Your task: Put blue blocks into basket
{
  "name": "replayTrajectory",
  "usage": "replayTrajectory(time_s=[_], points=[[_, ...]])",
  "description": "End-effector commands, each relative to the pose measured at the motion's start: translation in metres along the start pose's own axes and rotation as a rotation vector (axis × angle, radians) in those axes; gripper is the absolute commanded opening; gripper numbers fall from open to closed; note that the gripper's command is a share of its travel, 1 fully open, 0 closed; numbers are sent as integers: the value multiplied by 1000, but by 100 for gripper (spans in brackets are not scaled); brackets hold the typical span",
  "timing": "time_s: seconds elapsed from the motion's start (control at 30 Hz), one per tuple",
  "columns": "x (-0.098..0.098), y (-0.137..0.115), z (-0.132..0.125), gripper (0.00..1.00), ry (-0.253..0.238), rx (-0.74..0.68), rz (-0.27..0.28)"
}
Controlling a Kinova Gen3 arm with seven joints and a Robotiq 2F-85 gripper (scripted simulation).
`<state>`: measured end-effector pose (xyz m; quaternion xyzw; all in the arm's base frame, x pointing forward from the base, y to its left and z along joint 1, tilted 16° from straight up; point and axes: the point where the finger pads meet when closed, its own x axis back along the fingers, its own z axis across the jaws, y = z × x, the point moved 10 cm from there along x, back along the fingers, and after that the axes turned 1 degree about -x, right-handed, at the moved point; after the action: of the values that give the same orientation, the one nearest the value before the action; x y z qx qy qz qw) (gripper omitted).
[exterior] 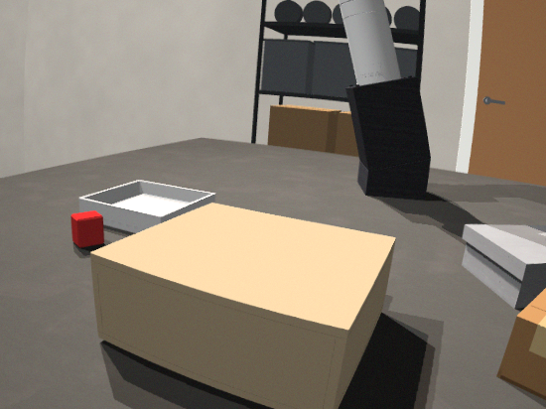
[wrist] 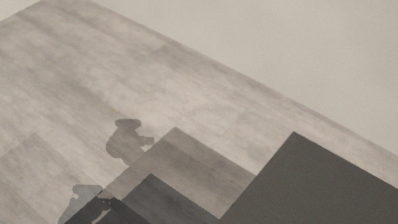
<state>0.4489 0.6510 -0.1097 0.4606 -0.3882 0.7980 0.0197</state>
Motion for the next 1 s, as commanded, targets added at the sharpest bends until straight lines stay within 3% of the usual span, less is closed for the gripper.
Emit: replayTrajectory(time_s=[0.0,0.53,0.57,0.77,0.97], points=[[1,-2,0,100,0,-1,3],[1,-2,0,100,0,-1,3],[1,-2,0,10,0,-1,3],[4,1,3,10,-1,-22,-16],[19,14,13,10,-3,-107,-96]])
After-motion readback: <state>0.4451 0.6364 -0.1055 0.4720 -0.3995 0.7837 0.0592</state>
